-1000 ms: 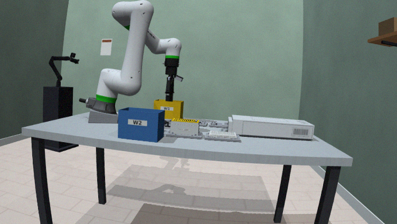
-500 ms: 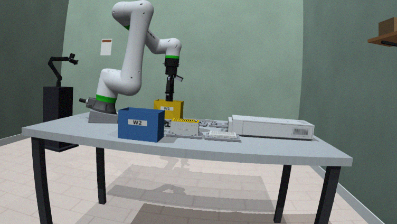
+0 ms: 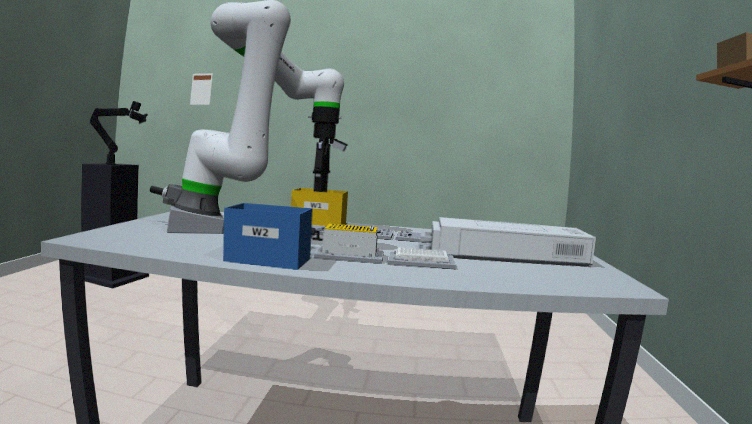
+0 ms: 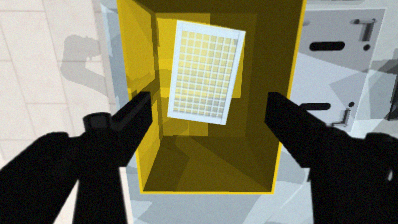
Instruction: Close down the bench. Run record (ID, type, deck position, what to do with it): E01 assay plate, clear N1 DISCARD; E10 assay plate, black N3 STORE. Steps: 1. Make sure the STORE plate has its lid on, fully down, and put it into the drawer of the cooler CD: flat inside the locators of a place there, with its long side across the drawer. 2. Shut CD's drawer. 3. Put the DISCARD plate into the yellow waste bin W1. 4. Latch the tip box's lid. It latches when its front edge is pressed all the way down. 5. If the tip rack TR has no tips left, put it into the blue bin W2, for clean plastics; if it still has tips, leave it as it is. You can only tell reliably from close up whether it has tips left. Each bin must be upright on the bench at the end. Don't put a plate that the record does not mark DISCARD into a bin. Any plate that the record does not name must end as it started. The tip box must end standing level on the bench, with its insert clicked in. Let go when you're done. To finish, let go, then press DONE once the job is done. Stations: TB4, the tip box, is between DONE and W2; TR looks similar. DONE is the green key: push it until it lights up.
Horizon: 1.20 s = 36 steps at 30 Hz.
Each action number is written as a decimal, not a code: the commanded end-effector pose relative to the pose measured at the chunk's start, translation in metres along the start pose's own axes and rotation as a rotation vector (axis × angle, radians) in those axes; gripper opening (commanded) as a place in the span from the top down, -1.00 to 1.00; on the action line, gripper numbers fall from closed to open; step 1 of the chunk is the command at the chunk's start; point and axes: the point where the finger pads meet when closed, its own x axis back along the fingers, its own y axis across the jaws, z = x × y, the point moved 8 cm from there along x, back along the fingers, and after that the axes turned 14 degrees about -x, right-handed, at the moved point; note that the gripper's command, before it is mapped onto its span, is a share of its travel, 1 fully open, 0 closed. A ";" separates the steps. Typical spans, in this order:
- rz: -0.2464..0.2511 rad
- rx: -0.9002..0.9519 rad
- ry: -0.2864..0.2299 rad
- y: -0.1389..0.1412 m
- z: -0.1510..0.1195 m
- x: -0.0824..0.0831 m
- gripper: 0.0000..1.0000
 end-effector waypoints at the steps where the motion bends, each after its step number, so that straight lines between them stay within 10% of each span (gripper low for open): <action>1: 0.001 0.000 0.000 0.000 0.000 0.005 -0.40; 36: 0.001 0.084 0.001 0.031 0.004 0.033 -0.33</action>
